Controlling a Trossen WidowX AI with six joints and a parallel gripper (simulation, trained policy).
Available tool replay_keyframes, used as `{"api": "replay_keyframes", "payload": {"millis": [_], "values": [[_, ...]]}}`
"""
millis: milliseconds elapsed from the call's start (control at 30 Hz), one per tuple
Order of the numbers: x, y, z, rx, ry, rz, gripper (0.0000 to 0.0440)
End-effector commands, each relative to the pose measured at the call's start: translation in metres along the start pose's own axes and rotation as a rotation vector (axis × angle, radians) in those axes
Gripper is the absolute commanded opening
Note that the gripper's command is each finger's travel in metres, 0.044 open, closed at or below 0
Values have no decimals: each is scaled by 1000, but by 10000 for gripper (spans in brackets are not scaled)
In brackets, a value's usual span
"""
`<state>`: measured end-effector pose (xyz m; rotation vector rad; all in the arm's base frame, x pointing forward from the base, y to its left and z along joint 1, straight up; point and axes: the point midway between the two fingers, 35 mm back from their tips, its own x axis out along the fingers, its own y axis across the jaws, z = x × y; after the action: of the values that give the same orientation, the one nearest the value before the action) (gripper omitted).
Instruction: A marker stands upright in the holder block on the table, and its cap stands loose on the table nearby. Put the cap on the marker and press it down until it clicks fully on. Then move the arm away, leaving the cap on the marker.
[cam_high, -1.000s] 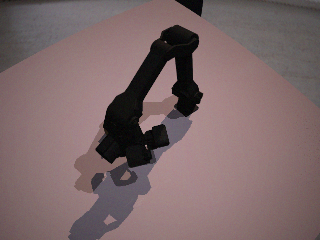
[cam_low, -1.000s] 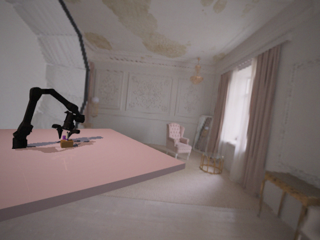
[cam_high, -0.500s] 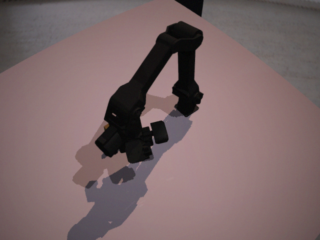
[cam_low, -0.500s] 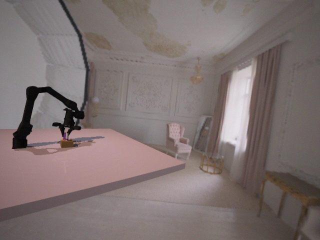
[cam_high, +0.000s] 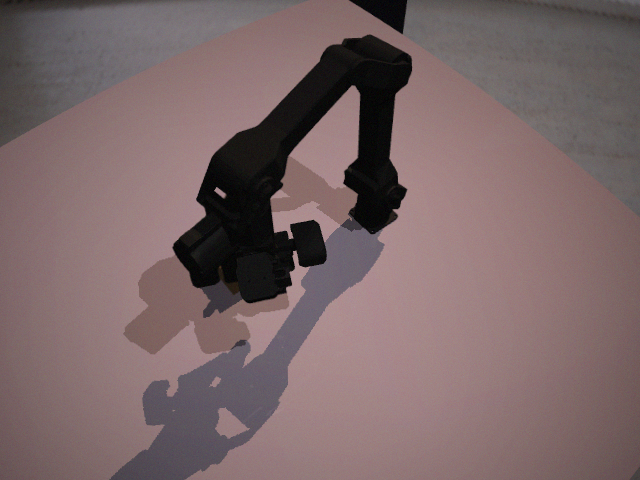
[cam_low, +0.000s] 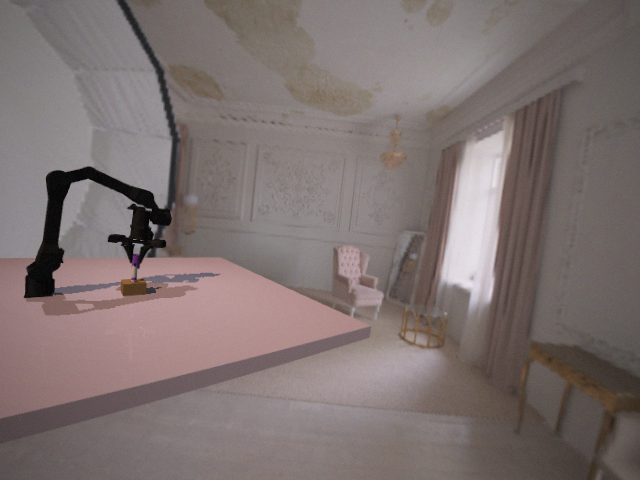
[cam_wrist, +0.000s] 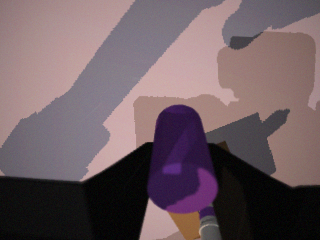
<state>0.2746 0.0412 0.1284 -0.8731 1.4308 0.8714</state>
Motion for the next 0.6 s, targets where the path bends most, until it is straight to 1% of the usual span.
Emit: {"api": "replay_keyframes", "payload": {"millis": [0, 300, 567], "values": [[-13, -5, -8, 14, -11, -14, 65], [-33, -12, -29, 54, -18, -12, 56], [-43, -16, -51, 99, -13, -2, 45]]}}
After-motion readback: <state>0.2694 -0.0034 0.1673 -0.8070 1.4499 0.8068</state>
